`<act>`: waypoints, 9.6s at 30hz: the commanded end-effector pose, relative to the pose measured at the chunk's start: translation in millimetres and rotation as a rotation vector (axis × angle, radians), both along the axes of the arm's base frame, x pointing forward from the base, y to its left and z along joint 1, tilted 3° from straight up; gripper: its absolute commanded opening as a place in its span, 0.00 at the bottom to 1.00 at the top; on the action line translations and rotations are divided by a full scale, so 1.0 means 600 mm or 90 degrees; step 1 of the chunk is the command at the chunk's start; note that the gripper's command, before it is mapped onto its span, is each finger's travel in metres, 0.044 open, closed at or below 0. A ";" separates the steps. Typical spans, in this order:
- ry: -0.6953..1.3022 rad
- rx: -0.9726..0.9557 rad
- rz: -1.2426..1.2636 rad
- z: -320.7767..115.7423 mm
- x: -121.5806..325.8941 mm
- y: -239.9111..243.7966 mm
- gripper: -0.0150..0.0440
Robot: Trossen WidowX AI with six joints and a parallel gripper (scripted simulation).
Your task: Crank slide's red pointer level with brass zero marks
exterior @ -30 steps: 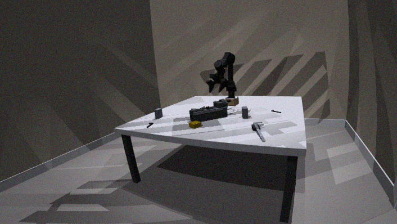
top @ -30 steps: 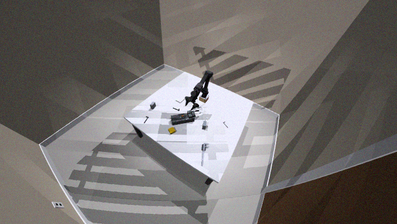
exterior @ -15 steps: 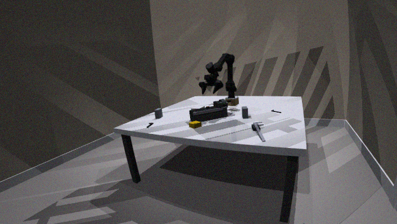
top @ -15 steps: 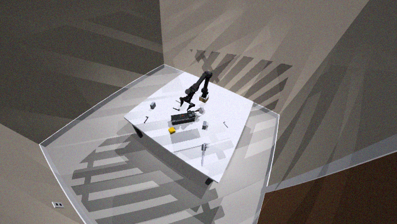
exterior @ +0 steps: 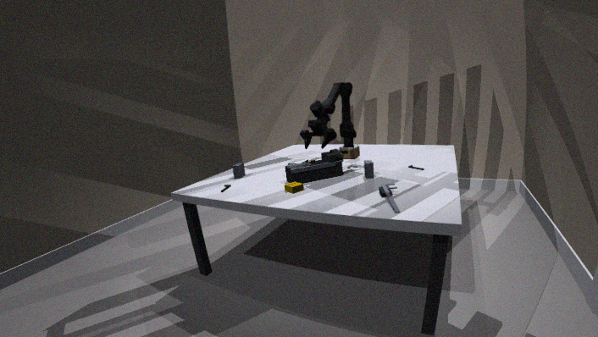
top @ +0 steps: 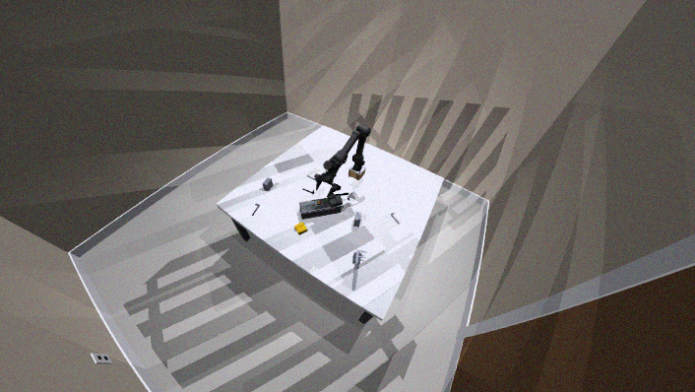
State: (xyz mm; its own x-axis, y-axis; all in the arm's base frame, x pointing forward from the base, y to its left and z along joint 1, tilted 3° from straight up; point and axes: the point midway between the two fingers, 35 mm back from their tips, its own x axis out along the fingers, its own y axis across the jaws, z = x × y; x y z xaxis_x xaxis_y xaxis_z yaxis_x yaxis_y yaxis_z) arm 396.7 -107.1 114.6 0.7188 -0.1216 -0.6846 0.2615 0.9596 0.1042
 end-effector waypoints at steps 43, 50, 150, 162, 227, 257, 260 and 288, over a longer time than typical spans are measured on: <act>0.077 0.024 -0.354 0.076 -0.115 0.180 1.00; 0.030 0.002 -0.408 0.093 -0.143 0.205 1.00; 0.031 0.002 -0.408 -0.094 -0.130 0.220 0.25; 0.030 0.003 -0.408 -0.083 -0.123 0.225 0.25; 0.030 0.003 -0.408 -0.067 -0.100 0.243 0.25; 0.029 0.004 -0.408 -0.073 -0.075 0.263 0.25; 0.029 0.004 -0.408 -0.076 -0.071 0.266 0.25; 0.029 0.005 -0.408 -0.128 -0.052 0.281 0.25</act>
State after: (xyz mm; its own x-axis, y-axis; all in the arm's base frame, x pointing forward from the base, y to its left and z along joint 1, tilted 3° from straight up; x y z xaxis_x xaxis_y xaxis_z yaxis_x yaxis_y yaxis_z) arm 364.1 60.6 46.6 0.4762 -0.5156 -0.7123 0.7868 0.6115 0.0833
